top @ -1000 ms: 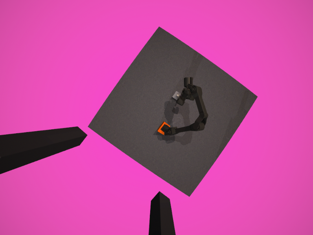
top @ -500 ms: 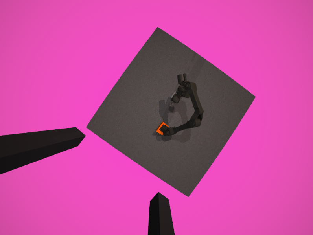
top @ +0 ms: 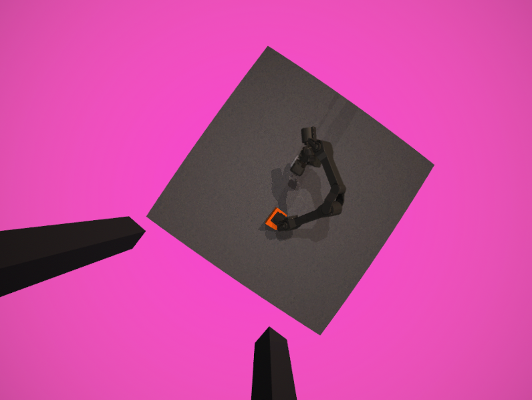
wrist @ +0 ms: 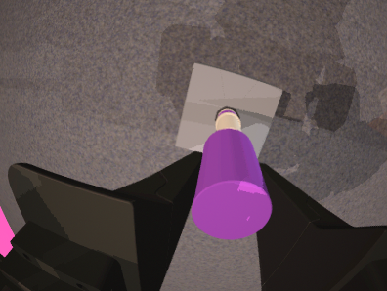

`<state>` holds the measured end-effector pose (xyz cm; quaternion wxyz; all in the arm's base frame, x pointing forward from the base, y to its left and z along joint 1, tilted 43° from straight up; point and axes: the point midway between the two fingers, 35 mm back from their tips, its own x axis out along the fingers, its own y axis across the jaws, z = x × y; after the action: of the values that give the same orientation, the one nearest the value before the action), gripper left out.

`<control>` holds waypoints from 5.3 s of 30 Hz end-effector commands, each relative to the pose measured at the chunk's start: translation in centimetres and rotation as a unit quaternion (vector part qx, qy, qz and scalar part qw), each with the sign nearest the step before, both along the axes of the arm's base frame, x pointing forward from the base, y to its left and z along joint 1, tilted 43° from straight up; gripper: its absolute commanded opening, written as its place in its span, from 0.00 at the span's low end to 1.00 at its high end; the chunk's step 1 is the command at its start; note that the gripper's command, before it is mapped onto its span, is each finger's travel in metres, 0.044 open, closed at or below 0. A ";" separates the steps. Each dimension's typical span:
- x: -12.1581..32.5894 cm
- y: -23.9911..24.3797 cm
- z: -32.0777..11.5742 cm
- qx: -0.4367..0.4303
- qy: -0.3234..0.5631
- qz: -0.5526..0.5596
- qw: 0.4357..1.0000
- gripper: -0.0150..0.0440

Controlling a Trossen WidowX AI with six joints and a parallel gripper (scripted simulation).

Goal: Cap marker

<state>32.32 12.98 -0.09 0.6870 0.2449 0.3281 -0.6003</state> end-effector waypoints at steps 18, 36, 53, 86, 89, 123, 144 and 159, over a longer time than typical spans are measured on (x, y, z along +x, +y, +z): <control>0.2 -2.5 -2.5 -0.003 0.001 -0.001 1.000 0.25; 0.2 -3.0 -3.0 -0.003 0.001 -0.001 1.000 0.25; 0.2 -3.0 -3.0 -0.003 0.001 -0.001 1.000 0.25; 0.2 -3.0 -3.0 -0.003 0.001 -0.001 1.000 0.25; 0.2 -3.0 -3.0 -0.003 0.001 -0.001 1.000 0.25; 0.2 -3.0 -3.0 -0.003 0.001 -0.001 1.000 0.25; 0.2 -3.0 -3.0 -0.003 0.001 -0.001 1.000 0.25; 0.2 -3.0 -3.0 -0.003 0.001 -0.001 1.000 0.25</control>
<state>32.49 10.06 -3.06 0.6865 0.2433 0.3266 -0.6024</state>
